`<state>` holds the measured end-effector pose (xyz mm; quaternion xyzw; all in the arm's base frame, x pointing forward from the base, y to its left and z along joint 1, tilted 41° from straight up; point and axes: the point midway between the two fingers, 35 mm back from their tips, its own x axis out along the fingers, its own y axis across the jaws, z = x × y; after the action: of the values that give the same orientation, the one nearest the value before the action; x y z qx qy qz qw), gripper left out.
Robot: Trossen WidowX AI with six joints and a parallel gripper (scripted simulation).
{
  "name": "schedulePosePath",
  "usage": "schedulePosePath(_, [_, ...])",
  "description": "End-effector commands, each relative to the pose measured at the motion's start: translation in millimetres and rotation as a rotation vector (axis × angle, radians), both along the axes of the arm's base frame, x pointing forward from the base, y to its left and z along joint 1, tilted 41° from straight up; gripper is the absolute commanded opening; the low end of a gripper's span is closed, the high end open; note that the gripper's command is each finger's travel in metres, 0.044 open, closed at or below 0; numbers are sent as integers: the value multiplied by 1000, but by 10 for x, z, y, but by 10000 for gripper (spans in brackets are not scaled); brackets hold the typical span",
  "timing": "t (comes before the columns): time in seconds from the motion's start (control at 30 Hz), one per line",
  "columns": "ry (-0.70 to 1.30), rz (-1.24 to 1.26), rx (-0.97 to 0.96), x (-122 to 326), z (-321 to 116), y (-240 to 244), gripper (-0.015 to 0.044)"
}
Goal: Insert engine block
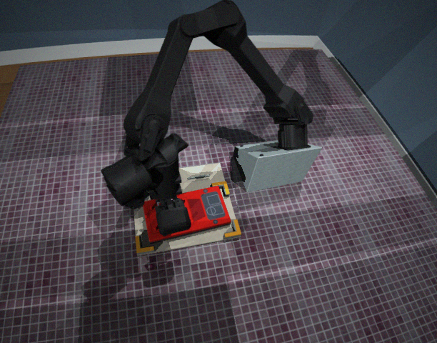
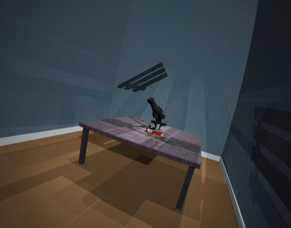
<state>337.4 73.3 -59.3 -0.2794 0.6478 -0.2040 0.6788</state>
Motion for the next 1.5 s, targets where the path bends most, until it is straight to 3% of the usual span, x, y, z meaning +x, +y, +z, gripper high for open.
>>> schedulePosePath(0.0, [1, 2, 2, 0, -12, -7, 160])
schedulePosePath(1.47, [0, 1, 2, 9, -114, -94, 160])
